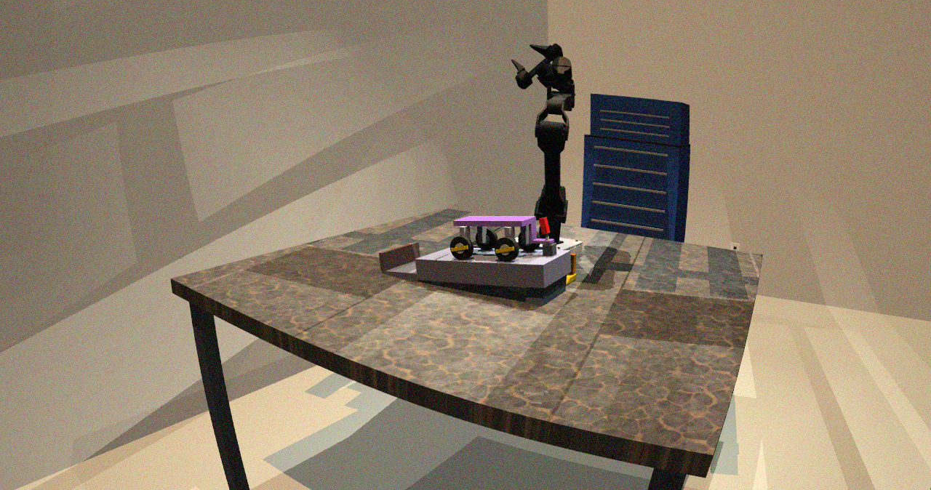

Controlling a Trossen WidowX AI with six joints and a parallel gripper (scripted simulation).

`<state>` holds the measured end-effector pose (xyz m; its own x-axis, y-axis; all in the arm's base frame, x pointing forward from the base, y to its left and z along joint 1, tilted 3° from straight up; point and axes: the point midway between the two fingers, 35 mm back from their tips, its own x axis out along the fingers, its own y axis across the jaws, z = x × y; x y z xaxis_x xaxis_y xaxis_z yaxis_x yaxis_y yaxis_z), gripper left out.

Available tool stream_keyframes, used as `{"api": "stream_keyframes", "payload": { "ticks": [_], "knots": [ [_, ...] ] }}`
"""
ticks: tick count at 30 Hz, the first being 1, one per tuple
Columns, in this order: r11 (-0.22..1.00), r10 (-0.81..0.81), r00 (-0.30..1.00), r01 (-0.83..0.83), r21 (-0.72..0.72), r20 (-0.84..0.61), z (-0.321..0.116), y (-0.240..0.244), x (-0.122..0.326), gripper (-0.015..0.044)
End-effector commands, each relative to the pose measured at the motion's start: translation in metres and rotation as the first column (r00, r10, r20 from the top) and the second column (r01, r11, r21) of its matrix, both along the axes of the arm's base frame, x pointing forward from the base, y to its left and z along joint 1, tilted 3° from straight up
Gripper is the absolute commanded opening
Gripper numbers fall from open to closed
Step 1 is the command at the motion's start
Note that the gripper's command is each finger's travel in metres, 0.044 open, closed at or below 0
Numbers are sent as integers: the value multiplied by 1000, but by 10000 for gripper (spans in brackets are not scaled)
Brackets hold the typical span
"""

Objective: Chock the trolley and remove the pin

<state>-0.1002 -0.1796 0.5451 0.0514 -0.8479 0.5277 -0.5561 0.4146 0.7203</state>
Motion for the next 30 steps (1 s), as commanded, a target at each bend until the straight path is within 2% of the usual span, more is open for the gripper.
{"api": "stream_keyframes", "payload": {
  "ticks": [1,8,19,30],
  "knots": [
    [1000,1,1000,-1,0,0,0,0,0,374],
    [999,37,999,-37,9,-29,-5,-18,6,190],
    [992,123,987,-118,54,-105,-21,-61,32,190],
    [972,223,952,-200,126,-208,-45,-100,78,190]
  ]
}}
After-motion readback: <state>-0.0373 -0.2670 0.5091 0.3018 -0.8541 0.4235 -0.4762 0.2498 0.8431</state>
